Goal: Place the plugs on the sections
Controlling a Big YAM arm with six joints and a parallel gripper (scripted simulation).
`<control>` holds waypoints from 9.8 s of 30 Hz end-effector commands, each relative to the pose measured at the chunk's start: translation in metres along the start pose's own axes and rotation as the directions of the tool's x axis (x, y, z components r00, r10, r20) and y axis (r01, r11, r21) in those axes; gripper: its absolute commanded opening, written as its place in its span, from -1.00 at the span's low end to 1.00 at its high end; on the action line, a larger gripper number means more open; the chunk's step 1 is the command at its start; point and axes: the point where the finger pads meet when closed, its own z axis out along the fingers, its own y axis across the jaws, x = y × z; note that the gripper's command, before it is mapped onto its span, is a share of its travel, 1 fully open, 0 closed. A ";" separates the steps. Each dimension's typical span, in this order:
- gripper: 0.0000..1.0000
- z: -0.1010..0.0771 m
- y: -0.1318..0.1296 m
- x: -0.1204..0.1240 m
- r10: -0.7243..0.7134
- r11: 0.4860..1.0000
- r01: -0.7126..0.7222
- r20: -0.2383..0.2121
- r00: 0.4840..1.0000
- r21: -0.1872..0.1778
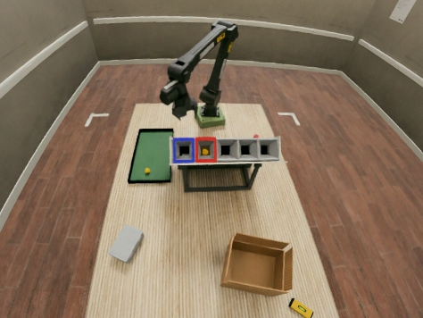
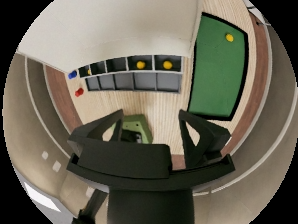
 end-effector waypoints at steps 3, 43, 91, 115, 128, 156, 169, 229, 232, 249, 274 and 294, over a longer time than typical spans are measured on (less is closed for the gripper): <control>0.60 -0.003 -0.026 -0.008 -0.042 0.999 0.042 0.027 0.999 0.000; 0.60 0.000 -0.205 -0.177 -0.042 0.999 0.042 0.025 0.999 -0.003; 0.60 0.000 -0.206 -0.176 -0.042 0.999 0.042 0.029 0.999 0.001; 0.60 -0.003 -0.209 -0.177 -0.042 0.999 0.042 0.029 0.999 0.001; 0.60 -0.008 -0.214 -0.179 -0.042 0.999 0.042 0.029 0.999 0.001; 0.60 0.090 -0.227 -0.181 -0.041 0.999 0.041 0.021 0.999 -0.009; 0.60 0.105 -0.228 -0.181 -0.042 0.999 0.042 0.026 0.999 -0.003; 0.60 0.106 -0.228 -0.181 -0.039 0.999 0.039 0.014 0.999 -0.015; 0.60 0.106 -0.228 -0.182 -0.039 0.999 0.039 0.014 0.999 -0.015; 0.60 0.104 -0.227 -0.185 -0.039 0.999 0.039 0.013 0.999 -0.016; 0.60 0.101 -0.225 -0.190 -0.041 0.999 0.041 0.024 0.999 -0.004; 0.60 0.099 -0.227 -0.194 -0.041 0.999 0.041 0.027 0.999 -0.001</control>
